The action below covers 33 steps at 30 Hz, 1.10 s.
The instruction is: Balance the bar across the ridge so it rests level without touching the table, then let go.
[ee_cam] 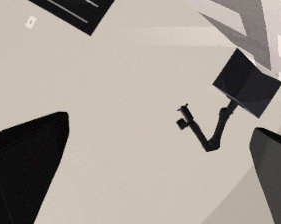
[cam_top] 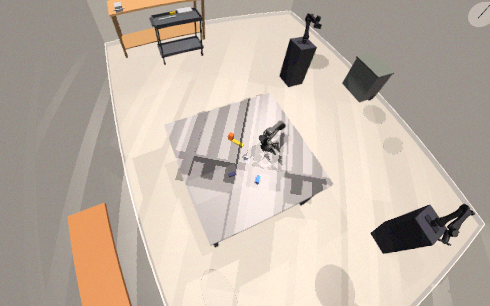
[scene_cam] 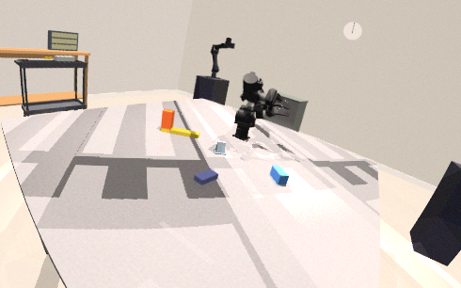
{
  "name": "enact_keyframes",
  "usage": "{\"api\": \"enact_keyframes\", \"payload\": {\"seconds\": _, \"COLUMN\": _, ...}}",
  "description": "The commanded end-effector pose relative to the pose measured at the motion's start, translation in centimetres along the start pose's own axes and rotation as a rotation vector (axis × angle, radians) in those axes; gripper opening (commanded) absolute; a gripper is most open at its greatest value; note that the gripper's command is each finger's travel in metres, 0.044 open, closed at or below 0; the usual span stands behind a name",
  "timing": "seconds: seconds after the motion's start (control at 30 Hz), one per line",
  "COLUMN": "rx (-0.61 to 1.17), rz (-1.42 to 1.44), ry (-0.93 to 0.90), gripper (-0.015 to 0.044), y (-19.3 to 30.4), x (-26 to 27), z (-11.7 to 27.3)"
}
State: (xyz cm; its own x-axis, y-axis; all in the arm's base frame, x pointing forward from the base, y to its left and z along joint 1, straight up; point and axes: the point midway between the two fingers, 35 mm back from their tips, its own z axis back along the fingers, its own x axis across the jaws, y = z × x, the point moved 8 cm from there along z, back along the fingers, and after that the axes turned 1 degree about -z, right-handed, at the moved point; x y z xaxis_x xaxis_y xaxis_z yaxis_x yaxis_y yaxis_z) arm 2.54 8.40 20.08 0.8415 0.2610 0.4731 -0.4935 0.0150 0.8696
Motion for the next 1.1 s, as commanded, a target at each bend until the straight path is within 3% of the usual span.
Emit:
{"api": "enact_keyframes", "payload": {"seconds": 0.0, "rx": -0.002, "rz": 0.004, "ry": -0.001, "gripper": 0.0374, "y": 0.0, "x": 0.0, "z": 0.0}}
{"api": "enact_keyframes", "payload": {"seconds": 0.1, "rx": -0.03, "rz": 0.06, "ry": -0.017, "gripper": 0.0315, "y": 0.1, "x": 0.4, "z": 0.1}}
{"api": "enact_keyframes", "payload": {"seconds": 1.07, "rx": -0.431, "rz": 0.717, "ry": -0.024, "gripper": 0.0315, "y": 0.6, "x": 5.7, "z": 2.3}}
